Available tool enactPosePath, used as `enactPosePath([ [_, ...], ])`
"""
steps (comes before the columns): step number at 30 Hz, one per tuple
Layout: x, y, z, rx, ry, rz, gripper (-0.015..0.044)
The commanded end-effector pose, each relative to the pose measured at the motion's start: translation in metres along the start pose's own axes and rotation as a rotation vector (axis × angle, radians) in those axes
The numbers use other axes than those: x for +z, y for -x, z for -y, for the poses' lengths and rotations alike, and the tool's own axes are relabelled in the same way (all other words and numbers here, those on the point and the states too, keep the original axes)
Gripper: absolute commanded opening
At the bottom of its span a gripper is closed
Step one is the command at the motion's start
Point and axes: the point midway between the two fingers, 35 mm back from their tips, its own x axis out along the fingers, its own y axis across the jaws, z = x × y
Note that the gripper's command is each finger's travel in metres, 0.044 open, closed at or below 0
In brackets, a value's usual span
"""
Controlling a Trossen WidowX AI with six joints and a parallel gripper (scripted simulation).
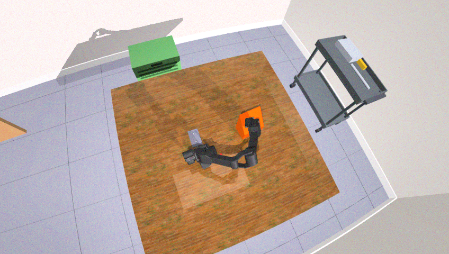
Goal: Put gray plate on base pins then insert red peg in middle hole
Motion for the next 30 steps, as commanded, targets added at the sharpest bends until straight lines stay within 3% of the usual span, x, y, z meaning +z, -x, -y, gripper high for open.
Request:
enactPosePath([
  [1,-0.0014,-0.0026,-0.0029,0.006,-0.012,0.003,0.0387],
  [10,-0.0014,-0.0026,-0.0029,0.006,-0.012,0.003,0.0151],
  [24,-0.0014,-0.0026,-0.0029,0.006,-0.012,0.003,0.0058],
  [26,-0.0015,-0.0021,-0.0028,0.006,-0.012,0.003,0.0005],
  [30,-0.0026,0.0073,0.0,0.005,-0.012,0.0,0.0],
])
